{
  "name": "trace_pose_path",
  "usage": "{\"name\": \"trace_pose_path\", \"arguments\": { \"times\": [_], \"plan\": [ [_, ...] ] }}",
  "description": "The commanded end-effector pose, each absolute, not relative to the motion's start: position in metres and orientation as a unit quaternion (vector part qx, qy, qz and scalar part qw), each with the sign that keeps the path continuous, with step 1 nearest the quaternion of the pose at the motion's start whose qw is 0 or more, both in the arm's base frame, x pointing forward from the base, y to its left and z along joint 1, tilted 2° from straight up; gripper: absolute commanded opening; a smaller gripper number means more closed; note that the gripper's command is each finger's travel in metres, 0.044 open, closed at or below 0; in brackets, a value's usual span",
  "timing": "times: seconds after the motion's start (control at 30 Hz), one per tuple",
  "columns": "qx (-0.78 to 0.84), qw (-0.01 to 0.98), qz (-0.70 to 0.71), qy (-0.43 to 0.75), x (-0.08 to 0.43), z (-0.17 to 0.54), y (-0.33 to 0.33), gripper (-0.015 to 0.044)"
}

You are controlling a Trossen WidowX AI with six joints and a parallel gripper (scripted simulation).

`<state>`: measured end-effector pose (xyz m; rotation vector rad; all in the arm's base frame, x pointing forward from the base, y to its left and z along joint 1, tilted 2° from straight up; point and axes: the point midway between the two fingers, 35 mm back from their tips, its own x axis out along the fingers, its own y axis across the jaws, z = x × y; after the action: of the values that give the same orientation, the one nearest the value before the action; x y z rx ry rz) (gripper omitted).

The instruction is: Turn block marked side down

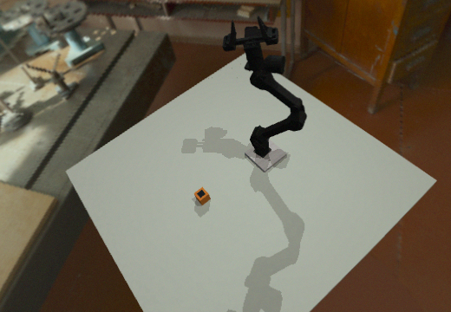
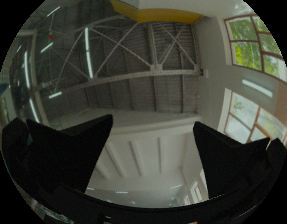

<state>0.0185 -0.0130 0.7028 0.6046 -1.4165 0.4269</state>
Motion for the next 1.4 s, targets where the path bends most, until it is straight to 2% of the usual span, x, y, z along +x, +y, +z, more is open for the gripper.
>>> {"name": "trace_pose_path", "arguments": {
  "times": [0.0,0.03,0.37,0.7,1.07,1.37],
  "plan": [
    [0.273,0.698,0.189,-0.634,0.020,0.702,-0.016,0.0426],
    [0.279,0.701,0.180,-0.631,0.024,0.701,-0.023,0.0440],
    [0.383,0.729,0.030,-0.567,0.102,0.671,-0.139,0.0440],
    [0.448,0.753,-0.052,-0.479,0.175,0.628,-0.192,0.0440],
    [0.472,0.826,-0.200,-0.235,0.303,0.513,-0.226,0.0440],
    [0.406,0.874,-0.263,0.046,0.384,0.387,-0.204,0.0440]
  ]
}}
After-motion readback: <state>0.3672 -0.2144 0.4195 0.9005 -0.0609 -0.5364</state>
